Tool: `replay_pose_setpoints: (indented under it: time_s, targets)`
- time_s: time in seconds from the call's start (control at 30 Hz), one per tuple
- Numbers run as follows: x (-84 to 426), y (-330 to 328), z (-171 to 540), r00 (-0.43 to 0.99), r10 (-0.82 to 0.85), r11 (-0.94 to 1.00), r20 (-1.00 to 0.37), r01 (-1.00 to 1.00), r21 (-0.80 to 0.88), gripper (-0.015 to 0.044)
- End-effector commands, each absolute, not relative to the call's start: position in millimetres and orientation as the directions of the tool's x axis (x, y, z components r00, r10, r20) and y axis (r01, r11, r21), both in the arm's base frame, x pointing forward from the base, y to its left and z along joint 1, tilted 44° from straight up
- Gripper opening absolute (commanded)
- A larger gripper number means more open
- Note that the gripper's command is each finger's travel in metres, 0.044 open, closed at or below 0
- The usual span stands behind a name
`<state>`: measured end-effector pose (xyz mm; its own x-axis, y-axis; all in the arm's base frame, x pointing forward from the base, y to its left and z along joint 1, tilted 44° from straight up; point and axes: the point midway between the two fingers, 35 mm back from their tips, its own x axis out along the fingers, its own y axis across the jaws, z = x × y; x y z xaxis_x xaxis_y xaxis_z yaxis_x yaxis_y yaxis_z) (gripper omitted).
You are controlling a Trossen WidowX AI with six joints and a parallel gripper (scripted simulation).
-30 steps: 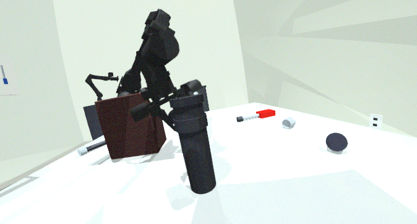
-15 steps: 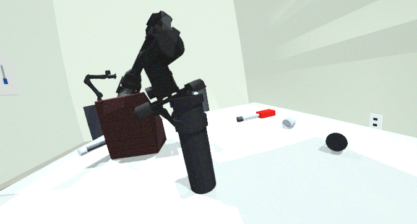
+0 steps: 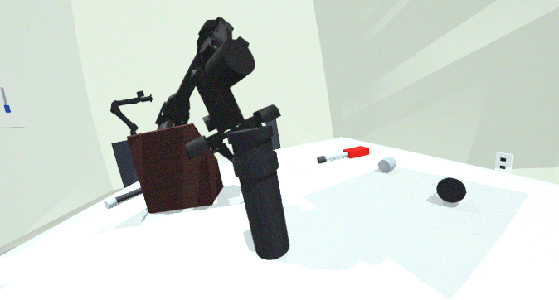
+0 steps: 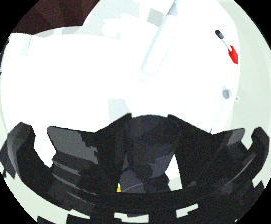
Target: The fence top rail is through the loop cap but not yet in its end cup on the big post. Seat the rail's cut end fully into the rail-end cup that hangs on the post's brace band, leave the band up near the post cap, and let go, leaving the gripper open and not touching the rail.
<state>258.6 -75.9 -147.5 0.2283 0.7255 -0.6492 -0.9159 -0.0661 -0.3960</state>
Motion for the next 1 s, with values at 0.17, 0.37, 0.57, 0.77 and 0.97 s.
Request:
replay_pose_setpoints:
  time_s: [0.17,0.37,0.57,0.77,0.97]
  targets:
    - [266,-73,-146,0.237,0.714,-0.009,-0.659,-0.938,-0.348,0.0000]
    - [268,-72,-145,0.239,0.709,0.011,-0.664,-0.945,-0.328,0.0000]
    - [273,-71,-145,0.241,0.701,0.043,-0.672,-0.953,-0.298,0.0000]
    - [277,-71,-144,0.243,0.691,0.077,-0.680,-0.961,-0.265,0.0000]
    - [280,-71,-144,0.244,0.686,0.099,-0.686,-0.964,-0.245,0.0000]
